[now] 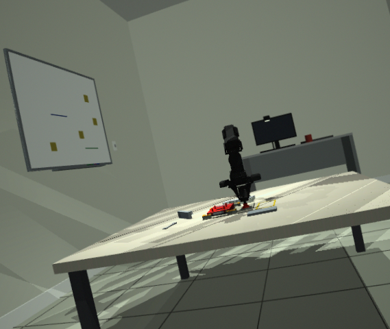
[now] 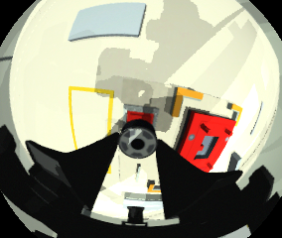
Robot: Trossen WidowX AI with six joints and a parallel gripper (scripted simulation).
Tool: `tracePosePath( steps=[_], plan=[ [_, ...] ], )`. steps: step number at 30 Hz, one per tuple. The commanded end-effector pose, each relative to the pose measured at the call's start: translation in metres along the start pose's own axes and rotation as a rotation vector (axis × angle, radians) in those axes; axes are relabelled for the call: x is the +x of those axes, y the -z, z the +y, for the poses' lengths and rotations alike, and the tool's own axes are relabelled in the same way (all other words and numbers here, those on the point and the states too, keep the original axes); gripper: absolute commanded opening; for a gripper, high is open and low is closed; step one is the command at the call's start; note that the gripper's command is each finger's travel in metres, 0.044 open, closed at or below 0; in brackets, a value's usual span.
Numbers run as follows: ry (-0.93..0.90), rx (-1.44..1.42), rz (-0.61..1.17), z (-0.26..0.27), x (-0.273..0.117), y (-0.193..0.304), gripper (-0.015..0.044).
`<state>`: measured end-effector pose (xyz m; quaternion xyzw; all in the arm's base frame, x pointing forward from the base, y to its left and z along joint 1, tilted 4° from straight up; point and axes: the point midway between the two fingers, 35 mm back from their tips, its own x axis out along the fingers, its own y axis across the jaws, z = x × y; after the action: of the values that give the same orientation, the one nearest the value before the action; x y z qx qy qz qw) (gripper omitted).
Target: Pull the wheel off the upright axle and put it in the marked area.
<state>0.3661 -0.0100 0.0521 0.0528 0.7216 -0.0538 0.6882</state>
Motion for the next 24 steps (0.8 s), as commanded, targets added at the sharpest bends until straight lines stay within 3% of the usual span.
tracePosePath(
  steps=[1,24],
  plan=[
    [-0.002,0.001,-0.008,0.0,-0.0048,-0.0012,0.0],
    [-0.003,0.001,-0.008,-0.0001,-0.0124,-0.0011,0.0]
  ],
)
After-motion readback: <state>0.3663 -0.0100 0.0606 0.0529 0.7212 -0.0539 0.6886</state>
